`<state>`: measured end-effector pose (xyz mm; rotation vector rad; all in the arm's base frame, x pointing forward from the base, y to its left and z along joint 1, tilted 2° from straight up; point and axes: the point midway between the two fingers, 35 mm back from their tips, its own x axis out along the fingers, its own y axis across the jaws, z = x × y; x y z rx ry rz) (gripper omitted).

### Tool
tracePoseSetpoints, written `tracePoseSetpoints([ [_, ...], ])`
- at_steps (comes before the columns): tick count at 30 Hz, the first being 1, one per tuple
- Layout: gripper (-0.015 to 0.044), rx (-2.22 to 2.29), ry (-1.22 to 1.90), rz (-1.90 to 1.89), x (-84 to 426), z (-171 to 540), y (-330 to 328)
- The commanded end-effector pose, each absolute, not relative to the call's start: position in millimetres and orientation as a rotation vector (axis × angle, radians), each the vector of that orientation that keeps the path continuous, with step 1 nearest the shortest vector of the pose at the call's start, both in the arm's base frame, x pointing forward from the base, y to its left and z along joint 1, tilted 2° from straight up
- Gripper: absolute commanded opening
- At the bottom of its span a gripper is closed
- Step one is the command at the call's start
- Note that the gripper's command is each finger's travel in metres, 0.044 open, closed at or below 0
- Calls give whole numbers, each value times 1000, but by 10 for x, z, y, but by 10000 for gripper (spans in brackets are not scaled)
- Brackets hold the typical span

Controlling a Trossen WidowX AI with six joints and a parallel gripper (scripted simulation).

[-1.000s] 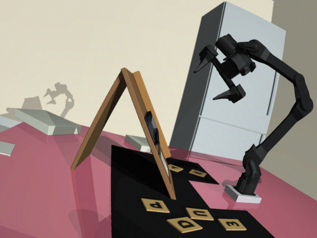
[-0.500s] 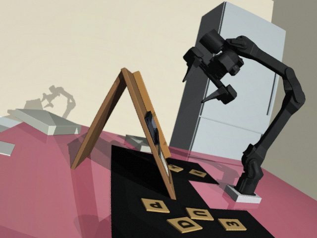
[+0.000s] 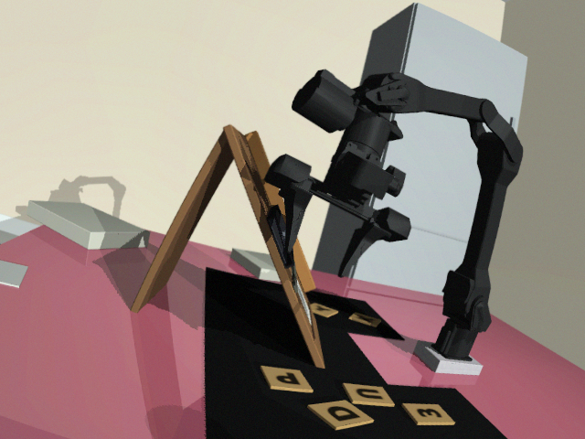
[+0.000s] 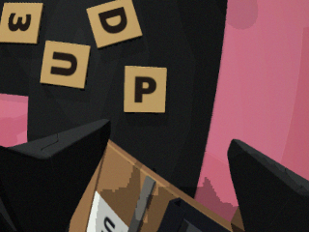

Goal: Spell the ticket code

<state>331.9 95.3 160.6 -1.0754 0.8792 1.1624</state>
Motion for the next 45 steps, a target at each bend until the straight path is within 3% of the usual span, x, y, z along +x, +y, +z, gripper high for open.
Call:
tracePoseSetpoints([
  [1, 340, -1123, 998, 1204, 3416, 1222, 1142],
  [7, 340, -1234, 1168, 1265, 3350, 674, 1281],
  [23, 340, -1238, 1173, 1267, 3368, 340, 1289],
  [45, 340, -1238, 1173, 1267, 3382, 308, 1289],
])
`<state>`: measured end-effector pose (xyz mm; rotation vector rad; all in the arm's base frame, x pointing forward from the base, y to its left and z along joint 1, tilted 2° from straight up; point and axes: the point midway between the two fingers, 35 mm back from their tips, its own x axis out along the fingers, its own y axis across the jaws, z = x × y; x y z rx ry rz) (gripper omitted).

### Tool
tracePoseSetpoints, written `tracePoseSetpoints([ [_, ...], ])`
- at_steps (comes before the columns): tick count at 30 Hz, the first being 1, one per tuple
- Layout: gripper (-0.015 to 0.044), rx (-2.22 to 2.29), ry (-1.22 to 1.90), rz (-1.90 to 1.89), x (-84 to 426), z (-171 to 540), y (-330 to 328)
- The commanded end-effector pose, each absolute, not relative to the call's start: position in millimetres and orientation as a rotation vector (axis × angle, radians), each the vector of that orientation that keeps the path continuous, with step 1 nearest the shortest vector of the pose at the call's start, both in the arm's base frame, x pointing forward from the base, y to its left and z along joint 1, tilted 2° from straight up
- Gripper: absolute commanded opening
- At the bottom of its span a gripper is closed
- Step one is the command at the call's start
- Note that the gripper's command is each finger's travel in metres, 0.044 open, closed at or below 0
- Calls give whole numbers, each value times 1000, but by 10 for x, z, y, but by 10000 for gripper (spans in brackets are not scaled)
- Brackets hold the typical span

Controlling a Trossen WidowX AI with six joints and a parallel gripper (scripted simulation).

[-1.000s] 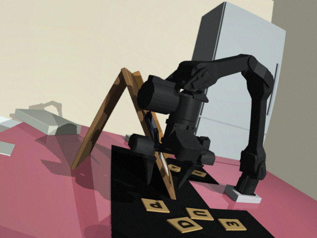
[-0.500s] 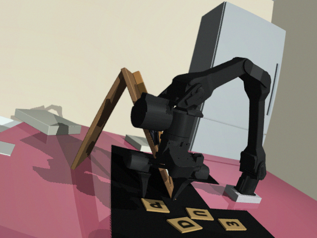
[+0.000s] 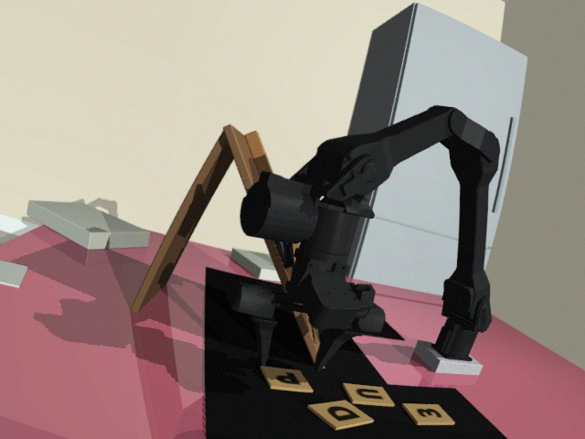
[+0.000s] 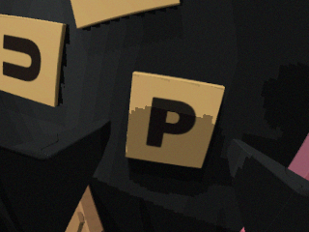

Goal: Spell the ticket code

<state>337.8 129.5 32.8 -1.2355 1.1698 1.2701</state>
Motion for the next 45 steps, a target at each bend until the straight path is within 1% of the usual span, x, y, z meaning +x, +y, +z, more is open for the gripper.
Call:
tracePoseSetpoints([
  [1, 340, -1238, 1173, 1267, 3382, 298, 1289],
  [12, 340, -1238, 1173, 1267, 3380, 136, 1291],
  [45, 340, -1238, 1173, 1267, 3379, 134, 1291],
])
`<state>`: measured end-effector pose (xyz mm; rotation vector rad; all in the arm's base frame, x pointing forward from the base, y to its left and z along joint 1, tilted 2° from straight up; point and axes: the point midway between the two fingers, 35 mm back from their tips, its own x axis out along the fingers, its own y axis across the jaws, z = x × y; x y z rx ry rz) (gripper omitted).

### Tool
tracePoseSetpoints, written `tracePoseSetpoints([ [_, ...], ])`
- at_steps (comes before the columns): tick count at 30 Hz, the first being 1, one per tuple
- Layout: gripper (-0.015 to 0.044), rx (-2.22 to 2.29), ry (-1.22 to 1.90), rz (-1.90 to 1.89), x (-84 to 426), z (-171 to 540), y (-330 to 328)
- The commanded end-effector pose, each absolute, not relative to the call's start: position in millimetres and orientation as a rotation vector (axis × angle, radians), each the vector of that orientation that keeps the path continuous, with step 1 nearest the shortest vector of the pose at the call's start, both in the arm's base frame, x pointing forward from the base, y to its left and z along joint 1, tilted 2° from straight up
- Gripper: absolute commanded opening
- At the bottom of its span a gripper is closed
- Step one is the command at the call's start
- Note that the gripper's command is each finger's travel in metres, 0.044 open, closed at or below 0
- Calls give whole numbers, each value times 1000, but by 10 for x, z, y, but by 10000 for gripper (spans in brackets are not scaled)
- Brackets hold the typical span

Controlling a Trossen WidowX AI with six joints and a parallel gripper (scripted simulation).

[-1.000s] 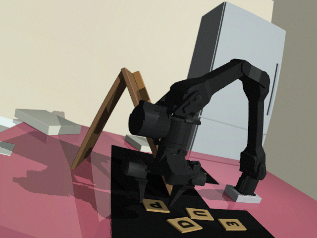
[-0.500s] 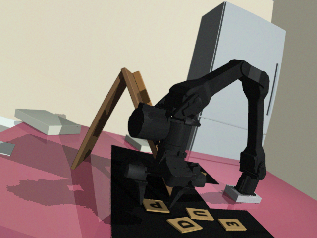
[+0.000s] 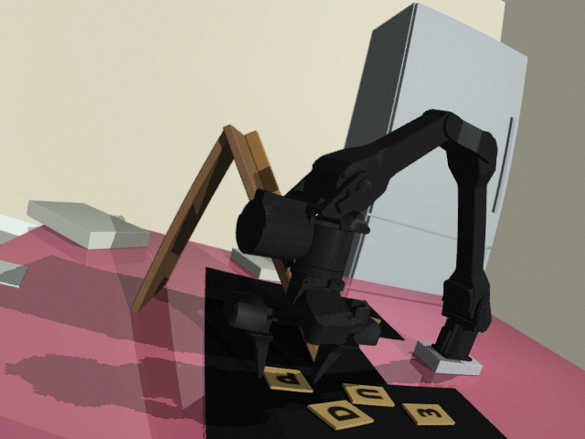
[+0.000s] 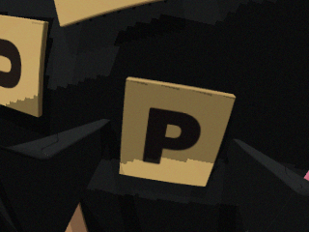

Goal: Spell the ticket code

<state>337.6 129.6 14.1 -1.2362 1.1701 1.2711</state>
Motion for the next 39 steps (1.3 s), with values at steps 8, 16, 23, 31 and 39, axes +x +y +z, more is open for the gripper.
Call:
tracePoseSetpoints([
  [8, 314, -1238, 1173, 1267, 3379, 129, 1292],
  [16, 260, -1238, 1173, 1267, 3379, 129, 1292],
  [23, 175, -1238, 1173, 1267, 3376, 156, 1295],
  [31, 0, -1238, 1173, 1267, 3374, 194, 1301],
  [39, 0, -1238, 1173, 1267, 3373, 230, 1306],
])
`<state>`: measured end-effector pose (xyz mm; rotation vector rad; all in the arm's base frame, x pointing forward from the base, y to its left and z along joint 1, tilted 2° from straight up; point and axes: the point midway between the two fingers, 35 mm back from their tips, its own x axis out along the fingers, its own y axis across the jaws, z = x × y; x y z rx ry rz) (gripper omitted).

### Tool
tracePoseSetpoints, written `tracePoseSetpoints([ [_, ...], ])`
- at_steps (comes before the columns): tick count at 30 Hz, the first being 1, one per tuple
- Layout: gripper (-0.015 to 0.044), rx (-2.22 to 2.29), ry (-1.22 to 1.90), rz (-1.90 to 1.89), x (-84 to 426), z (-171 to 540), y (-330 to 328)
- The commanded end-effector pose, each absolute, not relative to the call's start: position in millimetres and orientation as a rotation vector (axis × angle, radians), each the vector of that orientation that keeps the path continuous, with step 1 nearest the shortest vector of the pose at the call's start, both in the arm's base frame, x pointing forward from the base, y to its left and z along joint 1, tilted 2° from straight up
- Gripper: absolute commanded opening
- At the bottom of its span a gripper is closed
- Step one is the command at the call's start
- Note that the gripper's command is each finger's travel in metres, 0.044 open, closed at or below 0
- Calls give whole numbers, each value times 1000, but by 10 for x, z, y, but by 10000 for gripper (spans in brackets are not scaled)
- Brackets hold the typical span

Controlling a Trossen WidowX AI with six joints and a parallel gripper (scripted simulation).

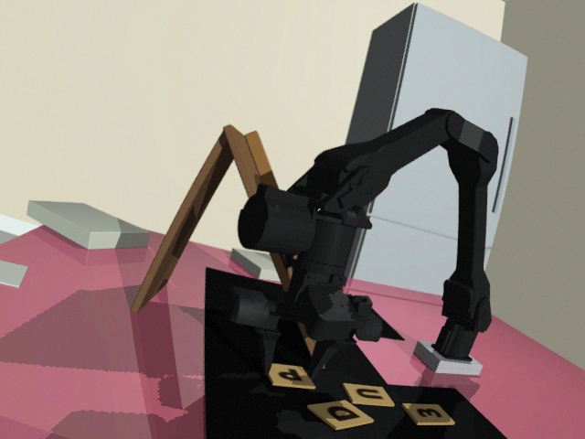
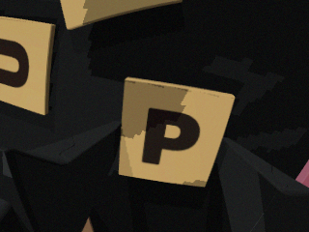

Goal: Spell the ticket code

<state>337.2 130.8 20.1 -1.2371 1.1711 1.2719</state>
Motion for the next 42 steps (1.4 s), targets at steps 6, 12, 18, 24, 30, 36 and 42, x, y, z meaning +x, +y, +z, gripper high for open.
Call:
tracePoseSetpoints([
  [6, 0, -1238, 1173, 1267, 3372, 257, 1309],
  [12, 0, -1238, 1173, 1267, 3371, 285, 1312],
  [18, 0, -1238, 1173, 1267, 3371, 313, 1315],
  [24, 0, -1238, 1173, 1267, 3370, 340, 1317],
  [30, 0, -1238, 1173, 1267, 3370, 368, 1318],
  [36, 0, -1238, 1173, 1267, 3371, 396, 1319],
  [42, 0, -1238, 1173, 1267, 3371, 425, 1320],
])
